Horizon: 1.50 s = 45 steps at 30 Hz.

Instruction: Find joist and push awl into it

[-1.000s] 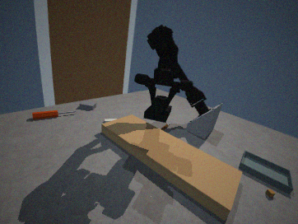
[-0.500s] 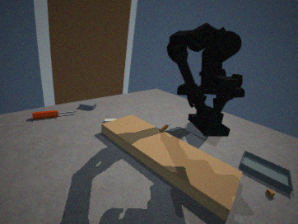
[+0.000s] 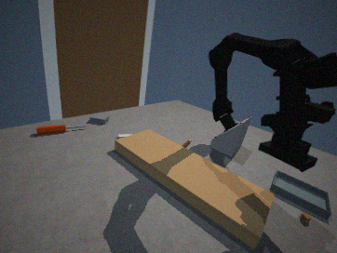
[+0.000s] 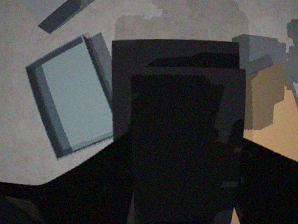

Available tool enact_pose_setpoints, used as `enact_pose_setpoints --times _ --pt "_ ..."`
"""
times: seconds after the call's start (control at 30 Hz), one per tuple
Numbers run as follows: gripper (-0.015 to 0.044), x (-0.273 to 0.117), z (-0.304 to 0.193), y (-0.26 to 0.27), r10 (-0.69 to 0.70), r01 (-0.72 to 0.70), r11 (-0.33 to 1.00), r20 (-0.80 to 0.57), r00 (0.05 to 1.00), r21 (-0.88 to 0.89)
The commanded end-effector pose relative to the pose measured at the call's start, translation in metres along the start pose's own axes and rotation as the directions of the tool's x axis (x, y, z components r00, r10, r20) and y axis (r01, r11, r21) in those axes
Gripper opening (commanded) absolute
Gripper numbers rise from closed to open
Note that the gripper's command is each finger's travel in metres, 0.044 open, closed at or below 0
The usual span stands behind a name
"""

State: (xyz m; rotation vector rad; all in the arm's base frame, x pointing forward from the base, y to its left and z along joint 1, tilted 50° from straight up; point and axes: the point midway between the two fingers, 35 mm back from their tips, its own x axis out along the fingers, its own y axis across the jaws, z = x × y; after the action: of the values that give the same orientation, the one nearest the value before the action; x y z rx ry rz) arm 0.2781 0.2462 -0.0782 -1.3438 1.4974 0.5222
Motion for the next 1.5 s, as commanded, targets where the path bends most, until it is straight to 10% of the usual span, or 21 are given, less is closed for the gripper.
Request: enact_pose_setpoints --times 0.0,0.47,1.47 --pt "0.0 0.009 0.013 0.034 0.024 -0.024 0.996 -0.002 1.0 -0.089" --pt "0.0 0.063 0.019 0.15 0.081 -0.11 0.924 -0.093 0.992 -0.365" --pt "0.0 0.114 0.004 0.148 0.08 -0.109 0.923 -0.095 0.992 -0.368"
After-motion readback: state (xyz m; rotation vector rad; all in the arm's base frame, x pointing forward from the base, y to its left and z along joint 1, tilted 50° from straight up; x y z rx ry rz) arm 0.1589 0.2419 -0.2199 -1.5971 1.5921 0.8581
